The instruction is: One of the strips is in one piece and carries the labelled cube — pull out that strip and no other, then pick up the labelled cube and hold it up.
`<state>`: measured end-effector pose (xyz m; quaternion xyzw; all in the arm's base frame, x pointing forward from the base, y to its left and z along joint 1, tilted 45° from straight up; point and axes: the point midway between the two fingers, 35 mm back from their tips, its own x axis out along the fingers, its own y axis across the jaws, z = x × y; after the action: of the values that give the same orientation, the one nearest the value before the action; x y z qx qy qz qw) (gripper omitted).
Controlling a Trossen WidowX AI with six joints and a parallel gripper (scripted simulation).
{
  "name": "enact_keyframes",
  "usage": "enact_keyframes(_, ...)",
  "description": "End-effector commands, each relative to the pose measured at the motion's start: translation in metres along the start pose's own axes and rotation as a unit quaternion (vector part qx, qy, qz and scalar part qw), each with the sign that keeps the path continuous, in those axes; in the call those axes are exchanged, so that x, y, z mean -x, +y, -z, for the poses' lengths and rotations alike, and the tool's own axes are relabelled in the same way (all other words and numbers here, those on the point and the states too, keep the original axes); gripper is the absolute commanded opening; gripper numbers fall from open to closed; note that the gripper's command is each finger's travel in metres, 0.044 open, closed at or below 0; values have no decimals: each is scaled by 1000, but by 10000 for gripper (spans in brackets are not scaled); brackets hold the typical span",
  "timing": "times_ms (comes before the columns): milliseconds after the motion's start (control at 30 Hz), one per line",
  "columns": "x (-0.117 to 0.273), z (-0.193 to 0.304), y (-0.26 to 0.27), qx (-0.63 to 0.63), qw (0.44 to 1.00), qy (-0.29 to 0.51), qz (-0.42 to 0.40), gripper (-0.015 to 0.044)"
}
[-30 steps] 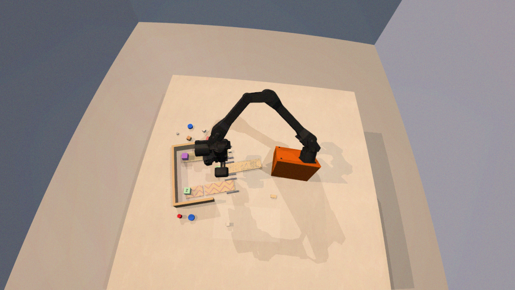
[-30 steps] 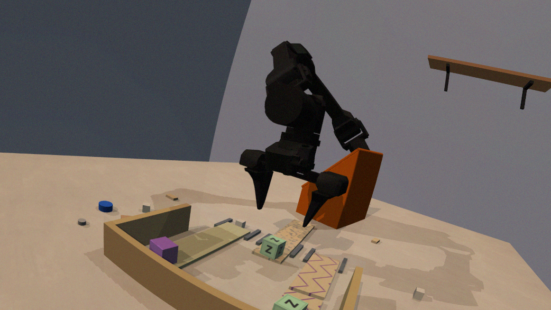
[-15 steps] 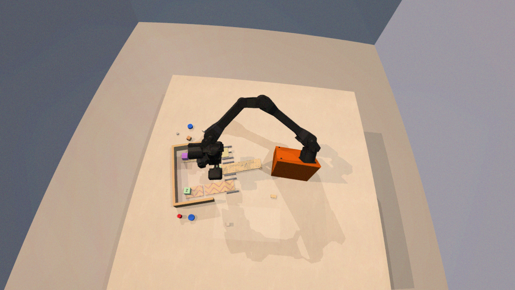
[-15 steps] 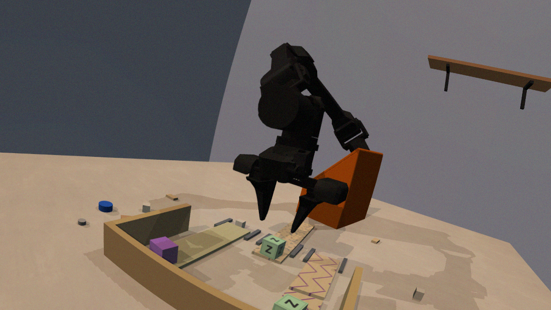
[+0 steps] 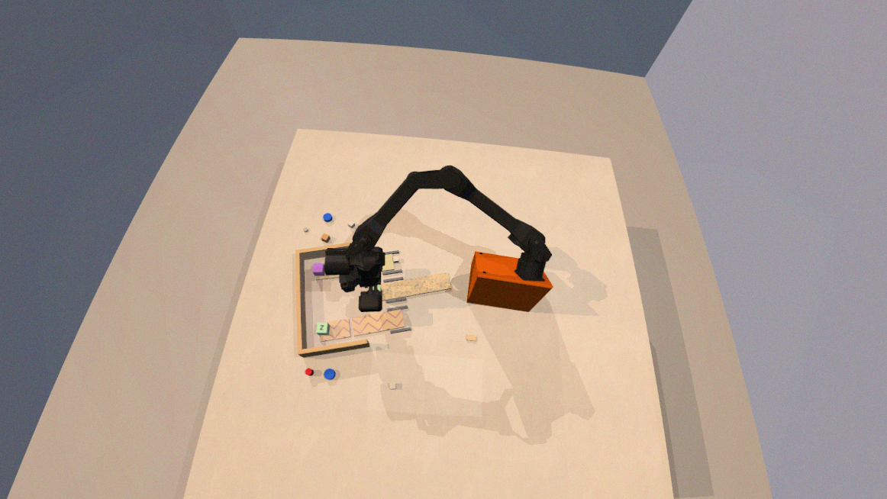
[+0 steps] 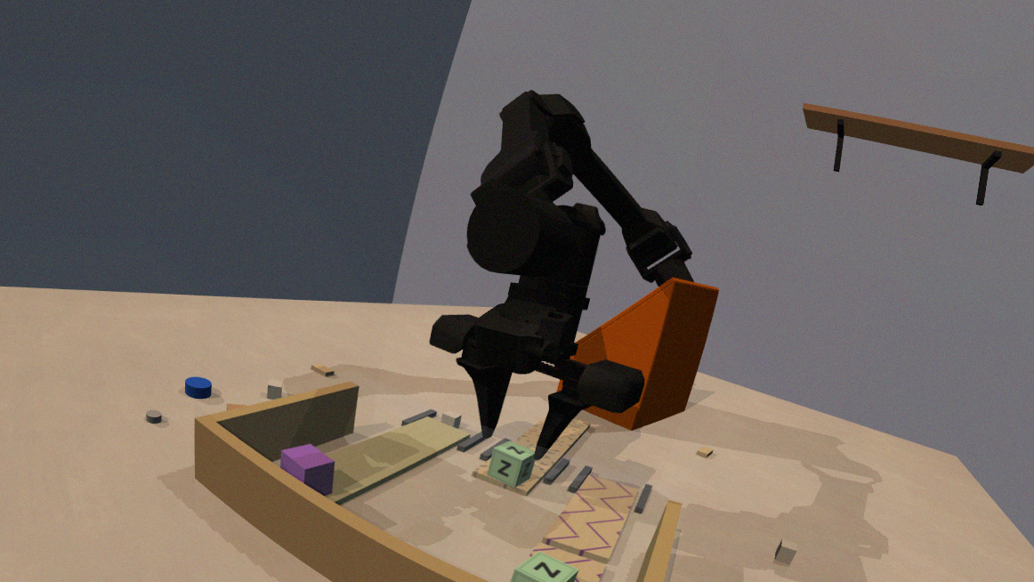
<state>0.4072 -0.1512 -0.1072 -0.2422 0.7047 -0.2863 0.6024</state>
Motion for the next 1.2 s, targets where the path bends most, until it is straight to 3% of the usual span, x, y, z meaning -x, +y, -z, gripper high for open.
enact_keyframes(0,-10,4,3,6,1000,6,2,250)
enact_keyframes(633,-27,5,2,6,1000,6,3,250)
enact_keyframes(733,-25,3,1,2,1000,4,1,171)
enact_keyframes(1033,-25,3,1,2,1000,4,1,111)
enact_keyframes(1167,-23,5,1,2,1000,4,1,6)
